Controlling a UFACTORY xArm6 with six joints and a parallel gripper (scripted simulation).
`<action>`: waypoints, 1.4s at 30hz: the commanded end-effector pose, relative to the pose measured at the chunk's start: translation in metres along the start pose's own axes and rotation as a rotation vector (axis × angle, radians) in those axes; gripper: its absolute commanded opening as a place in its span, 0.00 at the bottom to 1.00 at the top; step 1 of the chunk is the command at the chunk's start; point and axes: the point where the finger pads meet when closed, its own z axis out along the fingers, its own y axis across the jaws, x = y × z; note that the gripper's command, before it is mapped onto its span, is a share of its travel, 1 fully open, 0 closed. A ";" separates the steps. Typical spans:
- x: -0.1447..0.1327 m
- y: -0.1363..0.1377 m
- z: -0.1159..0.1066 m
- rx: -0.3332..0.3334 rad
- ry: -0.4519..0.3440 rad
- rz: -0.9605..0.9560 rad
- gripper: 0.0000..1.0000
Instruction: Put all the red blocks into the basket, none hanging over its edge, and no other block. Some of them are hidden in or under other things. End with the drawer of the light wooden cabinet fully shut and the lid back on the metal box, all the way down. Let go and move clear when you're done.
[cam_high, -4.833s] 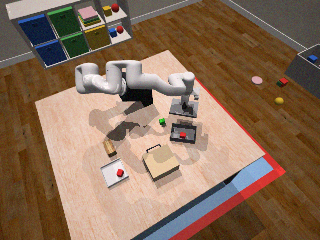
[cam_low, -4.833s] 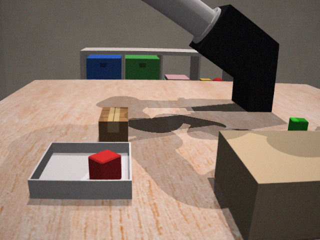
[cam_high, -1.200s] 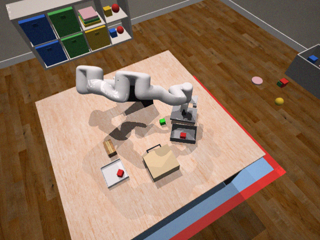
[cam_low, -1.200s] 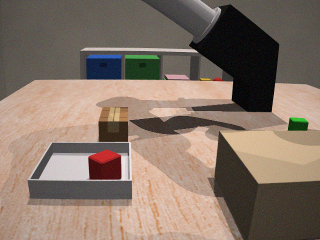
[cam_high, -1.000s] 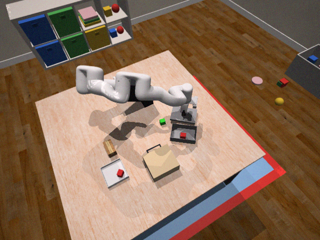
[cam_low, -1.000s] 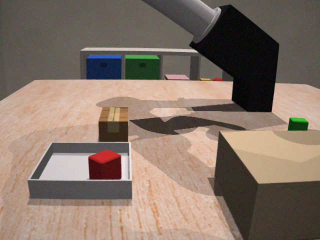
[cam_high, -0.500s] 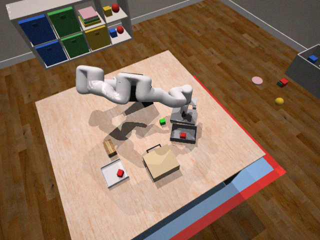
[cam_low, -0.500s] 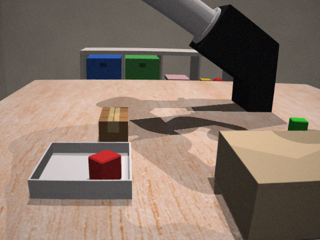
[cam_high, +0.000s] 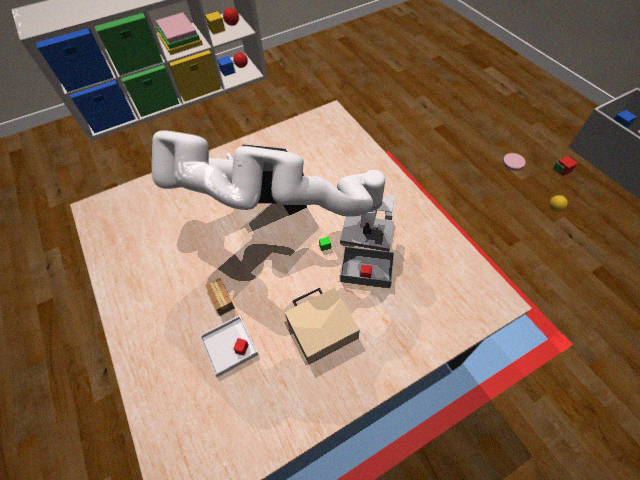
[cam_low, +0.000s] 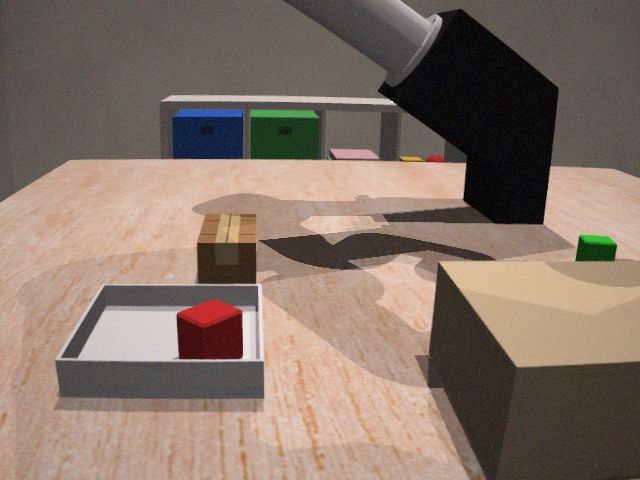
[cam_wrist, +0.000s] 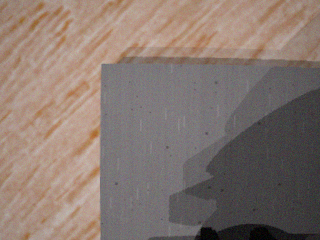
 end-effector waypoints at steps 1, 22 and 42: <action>0.002 0.001 -0.002 0.000 0.004 0.002 0.00; 0.002 0.001 -0.002 0.000 0.004 0.002 0.28; 0.002 0.001 -0.002 0.000 0.004 0.002 0.28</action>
